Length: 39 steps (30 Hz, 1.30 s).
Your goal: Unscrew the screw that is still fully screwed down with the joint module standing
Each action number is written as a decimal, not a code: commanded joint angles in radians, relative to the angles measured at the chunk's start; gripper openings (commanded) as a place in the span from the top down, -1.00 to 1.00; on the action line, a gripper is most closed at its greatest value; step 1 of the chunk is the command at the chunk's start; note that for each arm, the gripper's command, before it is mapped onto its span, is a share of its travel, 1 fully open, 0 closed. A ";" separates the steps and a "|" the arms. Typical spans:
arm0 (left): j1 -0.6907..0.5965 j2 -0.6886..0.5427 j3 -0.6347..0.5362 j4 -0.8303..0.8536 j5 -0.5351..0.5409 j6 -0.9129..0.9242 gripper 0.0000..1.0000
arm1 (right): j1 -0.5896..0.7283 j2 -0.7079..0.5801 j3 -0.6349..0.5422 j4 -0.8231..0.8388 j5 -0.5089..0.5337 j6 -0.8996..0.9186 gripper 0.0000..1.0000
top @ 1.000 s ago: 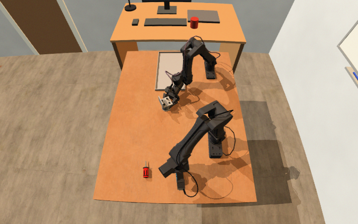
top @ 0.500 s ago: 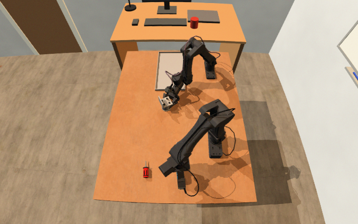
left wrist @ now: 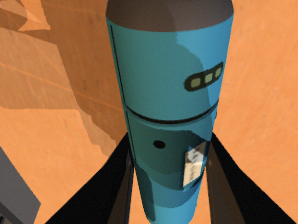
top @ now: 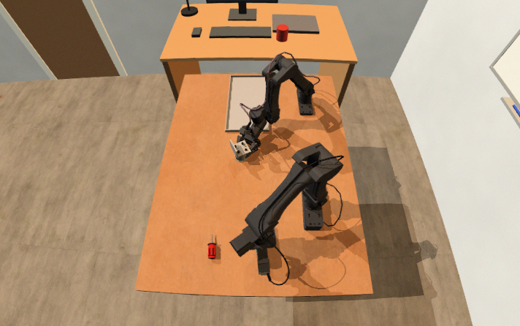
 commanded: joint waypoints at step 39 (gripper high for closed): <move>0.007 -0.117 0.196 -0.239 -0.013 0.004 0.17 | 0.005 0.011 -0.017 -0.020 -0.004 0.006 -0.17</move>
